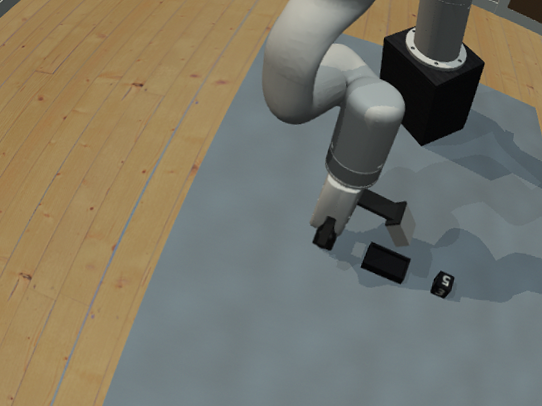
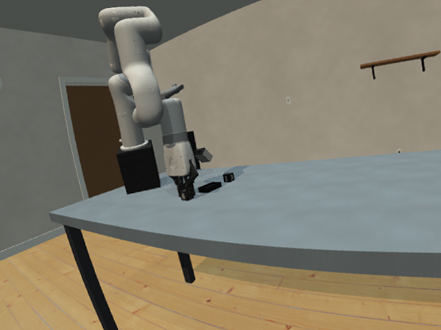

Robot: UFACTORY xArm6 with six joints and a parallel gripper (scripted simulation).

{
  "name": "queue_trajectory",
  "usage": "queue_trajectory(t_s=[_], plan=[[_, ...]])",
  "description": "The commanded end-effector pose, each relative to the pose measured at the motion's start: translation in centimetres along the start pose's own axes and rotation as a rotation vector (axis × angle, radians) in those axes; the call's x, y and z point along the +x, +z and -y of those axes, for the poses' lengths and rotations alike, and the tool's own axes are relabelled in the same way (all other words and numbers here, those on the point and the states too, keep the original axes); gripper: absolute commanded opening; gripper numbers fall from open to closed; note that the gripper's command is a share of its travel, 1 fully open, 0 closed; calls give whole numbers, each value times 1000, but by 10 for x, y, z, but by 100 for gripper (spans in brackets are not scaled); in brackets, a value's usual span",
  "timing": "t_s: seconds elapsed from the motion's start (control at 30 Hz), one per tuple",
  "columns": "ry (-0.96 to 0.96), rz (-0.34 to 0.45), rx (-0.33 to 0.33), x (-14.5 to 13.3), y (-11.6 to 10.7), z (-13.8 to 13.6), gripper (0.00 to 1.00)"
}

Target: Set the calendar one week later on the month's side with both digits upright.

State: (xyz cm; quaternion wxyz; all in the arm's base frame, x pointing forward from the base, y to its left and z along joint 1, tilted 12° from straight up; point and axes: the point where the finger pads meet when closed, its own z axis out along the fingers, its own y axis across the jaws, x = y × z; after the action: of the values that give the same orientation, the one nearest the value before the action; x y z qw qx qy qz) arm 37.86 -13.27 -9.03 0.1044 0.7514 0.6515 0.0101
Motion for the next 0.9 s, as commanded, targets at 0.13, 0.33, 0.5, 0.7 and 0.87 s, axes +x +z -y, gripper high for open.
queue_trajectory(t_s=[0.13,0.33,0.5,0.7,0.87], plan=[[0,0,-2,0,-1,-1,27],[0,0,-2,0,-1,-1,35],[0,0,-2,0,-1,-1,43],[0,0,-2,0,-1,-1,47],[0,0,-2,0,-1,-1,47]])
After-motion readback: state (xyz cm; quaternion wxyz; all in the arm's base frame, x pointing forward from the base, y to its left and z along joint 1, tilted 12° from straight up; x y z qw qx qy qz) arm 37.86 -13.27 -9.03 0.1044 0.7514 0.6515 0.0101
